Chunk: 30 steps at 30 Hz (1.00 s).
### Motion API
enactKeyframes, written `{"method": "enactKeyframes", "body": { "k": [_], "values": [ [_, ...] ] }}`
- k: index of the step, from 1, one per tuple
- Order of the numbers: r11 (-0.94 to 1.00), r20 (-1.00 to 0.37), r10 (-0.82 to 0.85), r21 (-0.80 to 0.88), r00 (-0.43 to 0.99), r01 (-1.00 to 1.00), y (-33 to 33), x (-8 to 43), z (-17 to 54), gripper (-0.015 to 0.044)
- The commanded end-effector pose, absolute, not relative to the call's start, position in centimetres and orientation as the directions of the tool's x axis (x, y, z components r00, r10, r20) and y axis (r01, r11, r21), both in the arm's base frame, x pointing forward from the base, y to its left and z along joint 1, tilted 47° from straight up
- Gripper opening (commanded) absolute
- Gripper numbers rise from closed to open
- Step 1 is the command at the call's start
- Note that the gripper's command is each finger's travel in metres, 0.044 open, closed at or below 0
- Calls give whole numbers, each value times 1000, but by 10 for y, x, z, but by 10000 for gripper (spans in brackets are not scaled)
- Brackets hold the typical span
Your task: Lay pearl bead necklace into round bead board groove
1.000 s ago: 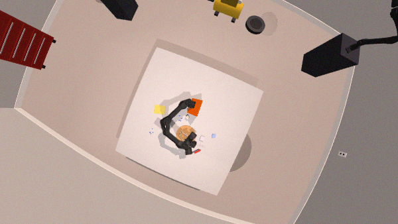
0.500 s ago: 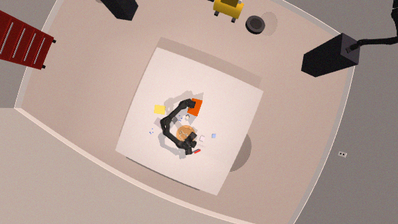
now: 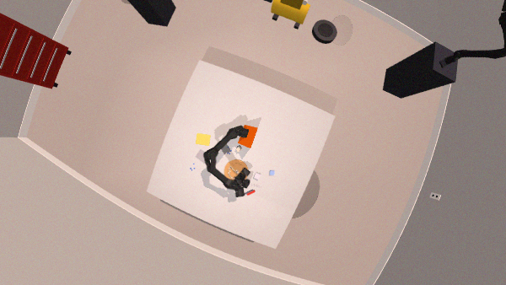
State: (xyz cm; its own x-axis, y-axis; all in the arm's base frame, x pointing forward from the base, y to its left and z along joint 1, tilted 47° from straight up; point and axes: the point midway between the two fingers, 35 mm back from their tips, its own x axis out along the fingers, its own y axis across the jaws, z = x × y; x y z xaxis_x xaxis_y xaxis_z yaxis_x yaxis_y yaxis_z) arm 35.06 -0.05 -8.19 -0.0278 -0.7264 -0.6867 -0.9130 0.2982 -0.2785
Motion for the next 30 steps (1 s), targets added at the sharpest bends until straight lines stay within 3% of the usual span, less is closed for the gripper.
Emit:
{"method": "enactKeyframes", "body": {
  "k": [1,30],
  "values": [
    [299,-687,-726,-279,-28,-913,-1,351,-82,0],
    [295,-684,-729,-275,-30,-915,9,342,-95,0]
  ]
}}
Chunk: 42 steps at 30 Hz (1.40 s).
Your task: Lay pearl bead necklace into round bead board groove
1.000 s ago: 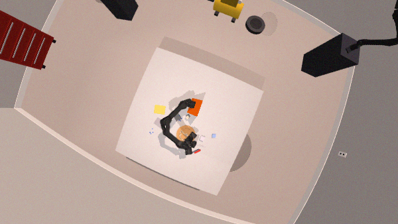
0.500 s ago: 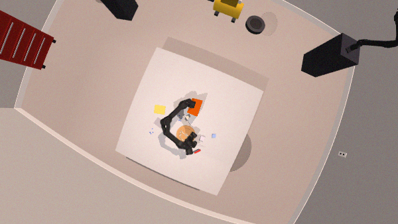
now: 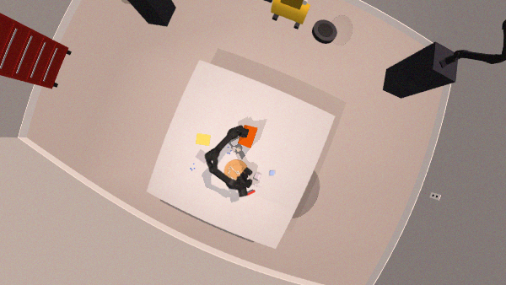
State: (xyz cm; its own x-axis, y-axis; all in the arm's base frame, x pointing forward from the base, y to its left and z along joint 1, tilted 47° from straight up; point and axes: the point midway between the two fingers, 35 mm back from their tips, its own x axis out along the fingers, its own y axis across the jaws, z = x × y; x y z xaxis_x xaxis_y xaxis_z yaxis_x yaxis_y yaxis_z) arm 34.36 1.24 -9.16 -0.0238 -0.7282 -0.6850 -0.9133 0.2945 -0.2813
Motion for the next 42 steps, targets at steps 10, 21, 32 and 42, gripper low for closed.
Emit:
{"method": "enactKeyframes", "body": {
  "k": [10,21,32,42],
  "values": [
    [296,-685,-728,-280,-26,-913,11,343,-93,210],
    [295,-684,-729,-276,-29,-915,15,343,-89,440],
    [295,-684,-729,-275,-30,-915,15,343,-89,440],
    [295,-684,-729,-275,-30,-915,15,343,-89,440]
  ]
}}
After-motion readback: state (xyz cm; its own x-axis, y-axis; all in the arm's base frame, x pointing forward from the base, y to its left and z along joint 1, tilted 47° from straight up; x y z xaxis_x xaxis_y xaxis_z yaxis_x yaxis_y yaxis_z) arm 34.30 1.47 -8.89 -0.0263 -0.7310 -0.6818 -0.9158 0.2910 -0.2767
